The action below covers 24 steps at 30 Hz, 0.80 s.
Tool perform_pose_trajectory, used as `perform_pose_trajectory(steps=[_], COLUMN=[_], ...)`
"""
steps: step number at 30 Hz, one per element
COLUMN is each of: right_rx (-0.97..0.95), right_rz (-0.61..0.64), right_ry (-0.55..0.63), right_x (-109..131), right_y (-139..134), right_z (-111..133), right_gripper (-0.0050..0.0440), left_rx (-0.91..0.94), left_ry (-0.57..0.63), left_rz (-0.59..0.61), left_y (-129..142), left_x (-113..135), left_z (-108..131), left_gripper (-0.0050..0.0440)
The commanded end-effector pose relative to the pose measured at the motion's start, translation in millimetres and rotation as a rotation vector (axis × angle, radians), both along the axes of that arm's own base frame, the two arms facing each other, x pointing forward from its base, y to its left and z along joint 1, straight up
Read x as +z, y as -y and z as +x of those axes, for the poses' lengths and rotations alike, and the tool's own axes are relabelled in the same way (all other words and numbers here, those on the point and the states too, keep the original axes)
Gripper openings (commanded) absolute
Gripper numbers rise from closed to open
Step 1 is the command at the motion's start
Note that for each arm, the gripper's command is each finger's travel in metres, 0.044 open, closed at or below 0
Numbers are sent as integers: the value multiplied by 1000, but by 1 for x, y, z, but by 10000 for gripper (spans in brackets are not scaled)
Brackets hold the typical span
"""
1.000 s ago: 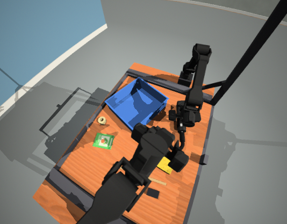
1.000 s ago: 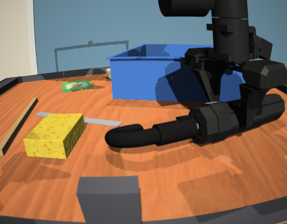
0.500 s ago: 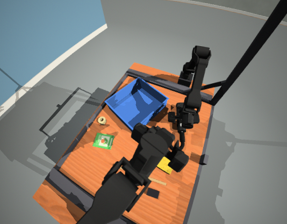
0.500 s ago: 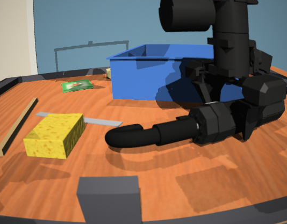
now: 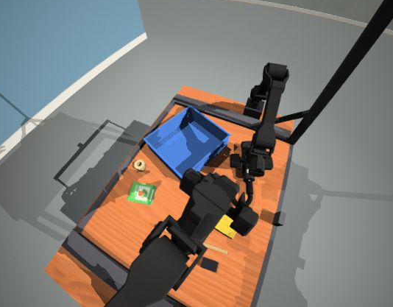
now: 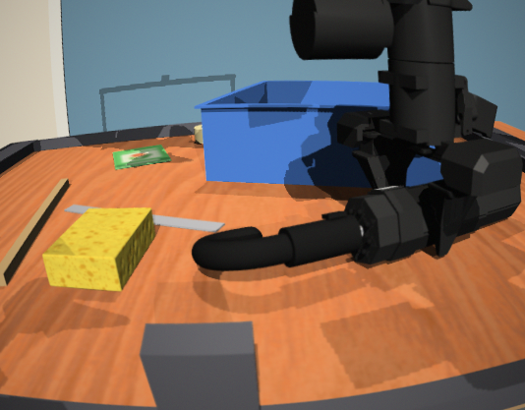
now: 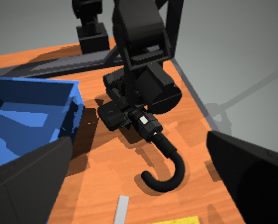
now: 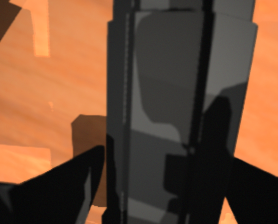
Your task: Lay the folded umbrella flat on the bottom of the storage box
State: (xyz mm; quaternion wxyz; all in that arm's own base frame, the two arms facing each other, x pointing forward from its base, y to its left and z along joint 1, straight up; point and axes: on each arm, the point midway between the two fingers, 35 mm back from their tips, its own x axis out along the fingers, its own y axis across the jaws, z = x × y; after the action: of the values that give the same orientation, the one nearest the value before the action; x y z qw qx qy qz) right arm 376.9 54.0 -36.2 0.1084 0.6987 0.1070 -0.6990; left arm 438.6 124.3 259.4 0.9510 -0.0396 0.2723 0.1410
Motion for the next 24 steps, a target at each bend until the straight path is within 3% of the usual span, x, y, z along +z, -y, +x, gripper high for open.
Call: perform_pose_trajectory(steps=[1, 10, 12, 17, 20, 24], right_rx=[0, 0, 0, -1, -1, -1], right_rz=[6, 6, 6, 7, 7, 9], right_ry=[29, 29, 29, 36, 36, 52], right_x=[9, 9, 9, 12, 12, 32], right_y=[-1, -1, -1, 0, 0, -1], right_z=[6, 5, 5, 3, 3, 8], right_gripper=[301, 261, 213, 180, 180, 84], left_rx=[3, 3, 3, 3, 3, 3], left_ry=[23, 23, 23, 23, 23, 23], left_rz=[5, 5, 5, 5, 5, 5], left_y=[0, 0, 0, 0, 0, 0], left_x=[10, 10, 10, 10, 10, 10], left_z=[-1, -1, -1, -1, -1, -1], left_gripper=[400, 400, 400, 400, 400, 400])
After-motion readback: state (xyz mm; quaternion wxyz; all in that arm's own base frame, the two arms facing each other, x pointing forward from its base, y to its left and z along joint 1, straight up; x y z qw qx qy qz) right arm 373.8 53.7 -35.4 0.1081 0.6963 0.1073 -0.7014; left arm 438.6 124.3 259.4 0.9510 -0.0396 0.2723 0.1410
